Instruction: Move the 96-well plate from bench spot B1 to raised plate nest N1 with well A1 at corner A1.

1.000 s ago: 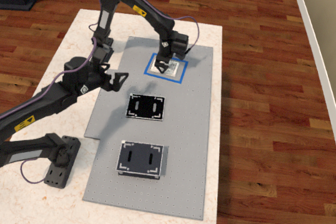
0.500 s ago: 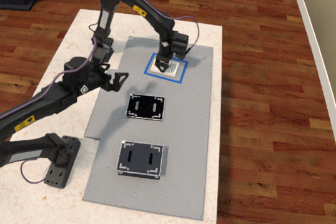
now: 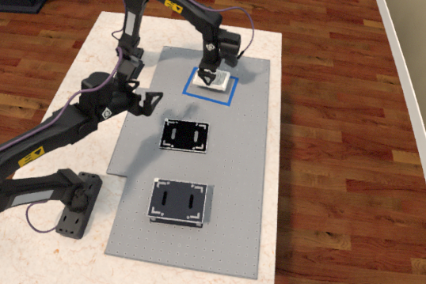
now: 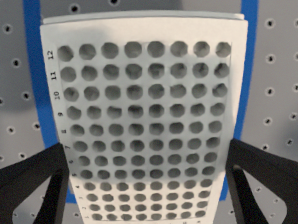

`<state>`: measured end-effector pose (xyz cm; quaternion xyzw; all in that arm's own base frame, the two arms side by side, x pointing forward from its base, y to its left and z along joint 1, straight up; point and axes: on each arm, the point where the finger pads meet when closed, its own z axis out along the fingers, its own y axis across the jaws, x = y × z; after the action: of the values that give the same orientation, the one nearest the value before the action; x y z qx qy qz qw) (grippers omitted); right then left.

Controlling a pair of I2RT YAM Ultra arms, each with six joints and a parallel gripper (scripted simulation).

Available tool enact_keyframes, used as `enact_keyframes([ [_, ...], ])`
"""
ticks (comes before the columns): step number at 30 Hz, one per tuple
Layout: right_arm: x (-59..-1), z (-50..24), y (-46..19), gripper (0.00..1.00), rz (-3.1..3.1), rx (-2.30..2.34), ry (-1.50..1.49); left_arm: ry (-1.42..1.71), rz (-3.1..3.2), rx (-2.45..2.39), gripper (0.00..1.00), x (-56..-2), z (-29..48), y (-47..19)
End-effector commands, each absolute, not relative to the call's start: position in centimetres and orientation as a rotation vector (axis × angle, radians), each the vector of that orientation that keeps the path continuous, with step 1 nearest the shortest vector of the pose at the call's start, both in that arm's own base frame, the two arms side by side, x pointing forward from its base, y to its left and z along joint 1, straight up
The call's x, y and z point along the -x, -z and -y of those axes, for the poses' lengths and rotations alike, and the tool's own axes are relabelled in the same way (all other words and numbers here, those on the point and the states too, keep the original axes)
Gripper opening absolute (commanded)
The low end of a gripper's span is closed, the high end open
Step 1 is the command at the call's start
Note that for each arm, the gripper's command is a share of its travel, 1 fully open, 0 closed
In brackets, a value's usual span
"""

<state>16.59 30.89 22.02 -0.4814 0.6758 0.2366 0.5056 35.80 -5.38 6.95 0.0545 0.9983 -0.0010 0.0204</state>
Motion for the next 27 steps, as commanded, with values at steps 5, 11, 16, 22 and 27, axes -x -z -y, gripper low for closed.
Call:
enact_keyframes([
  [5,-16.3,-30.0,-21.9,1.00,-1.717,1.124,-0.545,0.011,-3.126,-0.157,0.79,-35.2,5.3,-8.1],
  [11,-13.5,-25.9,-21.4,1.00,-1.938,1.101,-0.425,0.011,-3.126,-0.157,0.79,-35.2,5.3,-8.2],
  [16,-11.7,-22.7,-22.9,1.00,-1.999,1.082,-0.360,0.011,-3.126,-0.157,0.79,-35.2,5.3,-8.2],
  [22,-11.5,-14.5,-26.7,1.00,-2.060,0.943,-0.221,0.011,-3.126,-0.157,0.79,-35.2,5.3,-8.2],
  [27,-12.3,-10.5,-28.3,1.00,-2.073,0.845,-0.161,0.011,-3.126,-0.157,0.79,-35.2,5.3,-8.2],
])
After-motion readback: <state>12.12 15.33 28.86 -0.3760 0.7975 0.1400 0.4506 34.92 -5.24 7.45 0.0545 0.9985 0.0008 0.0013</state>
